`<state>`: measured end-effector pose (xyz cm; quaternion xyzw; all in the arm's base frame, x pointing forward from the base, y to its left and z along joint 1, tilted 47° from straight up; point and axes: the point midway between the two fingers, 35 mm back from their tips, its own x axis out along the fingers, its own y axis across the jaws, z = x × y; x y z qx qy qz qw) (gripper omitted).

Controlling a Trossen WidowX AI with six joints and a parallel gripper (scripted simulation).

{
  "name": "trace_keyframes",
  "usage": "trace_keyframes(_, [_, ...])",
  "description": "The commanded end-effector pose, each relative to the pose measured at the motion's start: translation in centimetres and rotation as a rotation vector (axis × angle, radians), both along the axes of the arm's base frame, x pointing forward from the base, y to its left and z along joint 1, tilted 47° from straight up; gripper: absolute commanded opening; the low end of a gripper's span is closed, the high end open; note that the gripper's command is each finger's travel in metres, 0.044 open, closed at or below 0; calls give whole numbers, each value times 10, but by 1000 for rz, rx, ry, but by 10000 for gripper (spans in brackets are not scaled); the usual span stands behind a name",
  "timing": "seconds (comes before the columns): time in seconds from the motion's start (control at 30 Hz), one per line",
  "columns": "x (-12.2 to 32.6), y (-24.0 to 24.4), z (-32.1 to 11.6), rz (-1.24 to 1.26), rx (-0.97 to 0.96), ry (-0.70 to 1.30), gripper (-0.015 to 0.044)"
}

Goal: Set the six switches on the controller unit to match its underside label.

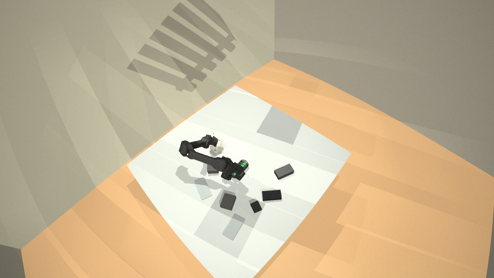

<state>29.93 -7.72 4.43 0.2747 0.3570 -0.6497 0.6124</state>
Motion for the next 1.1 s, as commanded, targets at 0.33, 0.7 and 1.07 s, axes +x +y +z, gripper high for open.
trace_keyframes(0.33, [1,14,3,8,-24,-2,336])
trace_keyframes(0.7, [1,23,5,11,-46,-2,336])
trace_keyframes(1.07, [2,32,7,14,-69,-2,336])
